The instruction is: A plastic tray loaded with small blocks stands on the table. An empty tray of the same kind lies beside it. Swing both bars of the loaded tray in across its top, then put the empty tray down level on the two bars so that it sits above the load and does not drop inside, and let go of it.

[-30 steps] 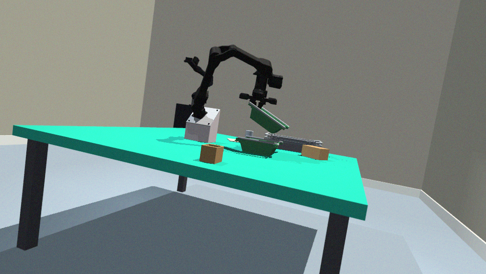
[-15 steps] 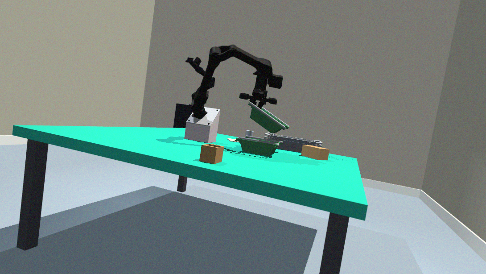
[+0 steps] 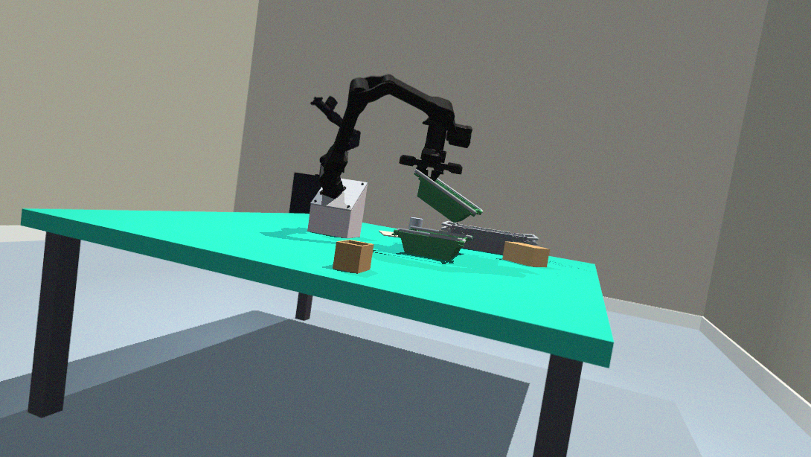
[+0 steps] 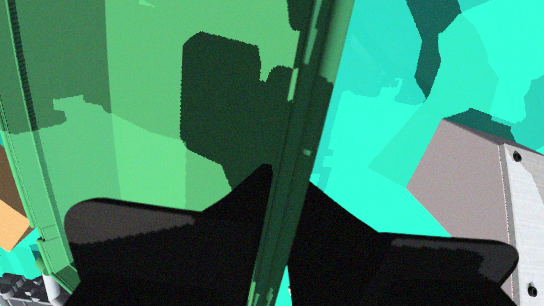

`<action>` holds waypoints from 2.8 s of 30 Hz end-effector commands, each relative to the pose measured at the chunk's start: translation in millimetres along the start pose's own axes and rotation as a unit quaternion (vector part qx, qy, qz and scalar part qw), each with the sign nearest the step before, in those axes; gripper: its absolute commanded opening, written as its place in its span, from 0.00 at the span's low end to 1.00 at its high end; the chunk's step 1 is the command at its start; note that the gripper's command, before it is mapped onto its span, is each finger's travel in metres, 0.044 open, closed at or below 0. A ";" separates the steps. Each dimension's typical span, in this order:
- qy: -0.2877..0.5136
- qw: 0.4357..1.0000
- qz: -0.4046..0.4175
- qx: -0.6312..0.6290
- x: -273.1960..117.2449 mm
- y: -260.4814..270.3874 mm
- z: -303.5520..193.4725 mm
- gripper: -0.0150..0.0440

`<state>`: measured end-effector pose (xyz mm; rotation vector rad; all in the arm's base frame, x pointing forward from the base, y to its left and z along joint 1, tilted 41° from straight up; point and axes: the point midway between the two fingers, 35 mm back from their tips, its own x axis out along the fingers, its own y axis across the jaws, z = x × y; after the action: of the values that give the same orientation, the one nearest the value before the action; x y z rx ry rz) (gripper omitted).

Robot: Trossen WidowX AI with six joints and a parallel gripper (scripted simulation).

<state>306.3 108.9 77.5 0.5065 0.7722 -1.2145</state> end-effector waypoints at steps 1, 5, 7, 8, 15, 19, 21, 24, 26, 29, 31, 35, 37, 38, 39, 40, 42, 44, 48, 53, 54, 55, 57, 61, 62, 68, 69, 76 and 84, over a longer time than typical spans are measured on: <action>-0.002 1.000 0.013 0.002 -6.0 2.8 0.1 0.25; -0.002 1.000 0.013 0.002 -6.0 2.8 0.1 0.25; -0.002 1.000 0.013 0.002 -5.1 2.8 0.1 0.25; -0.002 1.000 0.013 0.002 -4.3 2.9 0.0 0.25; -0.001 1.000 0.013 0.002 7.3 3.4 -0.1 0.25; -0.001 1.000 0.013 0.002 14.5 3.3 -0.1 0.25; -0.002 1.000 0.013 0.002 17.9 3.2 -0.1 0.25; -0.002 1.000 0.013 0.002 23.0 2.9 0.0 0.25; -0.002 1.000 0.013 0.002 26.4 2.6 0.0 0.25; -0.002 1.000 0.013 0.002 31.3 2.0 0.1 0.25; -0.002 1.000 0.013 0.002 34.4 1.5 0.1 0.25; -0.002 1.000 0.013 0.002 38.9 0.4 0.2 0.25; -0.002 1.000 0.013 0.002 39.7 -0.4 0.1 0.25; -0.002 1.000 0.013 0.002 40.3 -0.9 0.1 0.25; -0.002 1.000 0.013 0.002 41.1 -1.6 0.1 0.25; -0.002 1.000 0.013 0.002 42.1 -2.5 0.1 0.25; -0.002 1.000 0.013 0.002 44.3 -4.5 0.0 0.25; -0.002 1.000 0.013 0.002 44.9 -4.9 0.0 0.25; -0.003 1.000 0.013 0.002 48.2 -7.3 -0.1 0.25; -0.003 1.000 0.012 0.002 54.6 -12.0 -0.3 0.25; -0.003 1.000 0.012 0.002 55.2 -12.5 -0.4 0.25; -0.003 1.000 0.012 0.002 55.4 -12.7 -0.4 0.25; -0.003 1.000 0.012 0.002 56.1 -13.0 -0.4 0.25; -0.003 1.000 0.012 0.002 59.7 -14.8 -0.5 0.25; -0.003 1.000 0.012 0.002 60.9 -15.5 -0.5 0.25; -0.003 1.000 0.012 0.002 64.5 -17.2 -0.6 0.25; -0.003 1.000 0.012 0.002 65.4 -17.6 -0.7 0.25; -0.003 1.000 0.012 0.002 70.8 -20.1 -0.8 0.25; -0.003 1.000 0.012 0.002 76.1 -22.0 -1.0 0.25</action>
<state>298.2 61.4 24.1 0.5200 0.7522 -1.1830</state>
